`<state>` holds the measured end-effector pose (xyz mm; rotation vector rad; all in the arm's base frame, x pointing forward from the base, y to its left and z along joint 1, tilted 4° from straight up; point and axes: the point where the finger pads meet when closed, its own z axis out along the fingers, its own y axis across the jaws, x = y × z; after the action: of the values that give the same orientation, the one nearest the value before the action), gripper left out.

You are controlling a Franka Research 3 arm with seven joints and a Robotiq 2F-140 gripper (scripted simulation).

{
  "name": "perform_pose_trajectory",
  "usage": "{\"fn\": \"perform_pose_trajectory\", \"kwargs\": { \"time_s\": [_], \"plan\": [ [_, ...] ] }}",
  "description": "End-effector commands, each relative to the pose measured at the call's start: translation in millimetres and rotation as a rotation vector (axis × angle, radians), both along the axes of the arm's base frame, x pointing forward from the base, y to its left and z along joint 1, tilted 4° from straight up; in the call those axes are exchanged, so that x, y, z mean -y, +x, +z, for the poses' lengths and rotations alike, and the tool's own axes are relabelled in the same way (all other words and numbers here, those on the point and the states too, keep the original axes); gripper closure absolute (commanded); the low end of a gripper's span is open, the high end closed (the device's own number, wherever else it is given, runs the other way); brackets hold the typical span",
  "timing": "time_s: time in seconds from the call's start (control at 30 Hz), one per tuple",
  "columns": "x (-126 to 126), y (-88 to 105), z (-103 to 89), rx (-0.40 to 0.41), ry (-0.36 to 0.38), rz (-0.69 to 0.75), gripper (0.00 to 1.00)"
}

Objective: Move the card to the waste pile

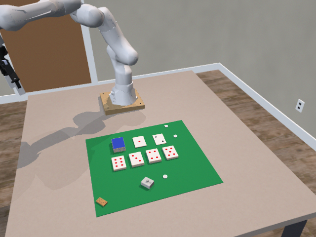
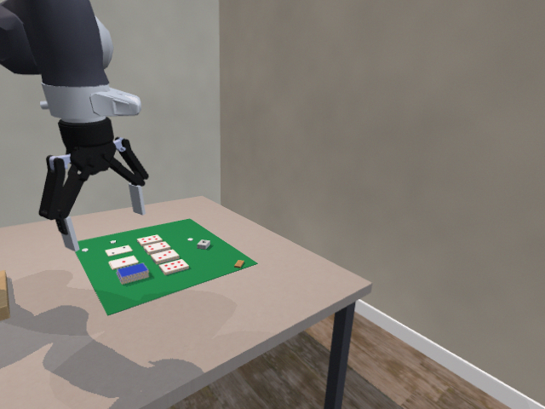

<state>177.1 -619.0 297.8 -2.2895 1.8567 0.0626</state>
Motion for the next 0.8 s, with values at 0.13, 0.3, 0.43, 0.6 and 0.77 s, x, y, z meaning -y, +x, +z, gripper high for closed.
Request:
{"fn": "perform_pose_trajectory", "kwargs": {
  "time_s": [0.13,0.3,0.43,0.6,0.77],
  "plan": [
    [0.0,0.0,0.1,0.0,0.0,0.0,0.0],
    [0.0,0.0,0.1,0.0,0.0,0.0,0.0],
    [0.0,0.0,0.1,0.0,0.0,0.0,0.0],
    [-0.3,0.9,-0.4,0.0,0.0,0.002,0.0],
    [-13.6,30.2,-15.7,0.008,-0.006,0.068,0.0]
  ]
}}
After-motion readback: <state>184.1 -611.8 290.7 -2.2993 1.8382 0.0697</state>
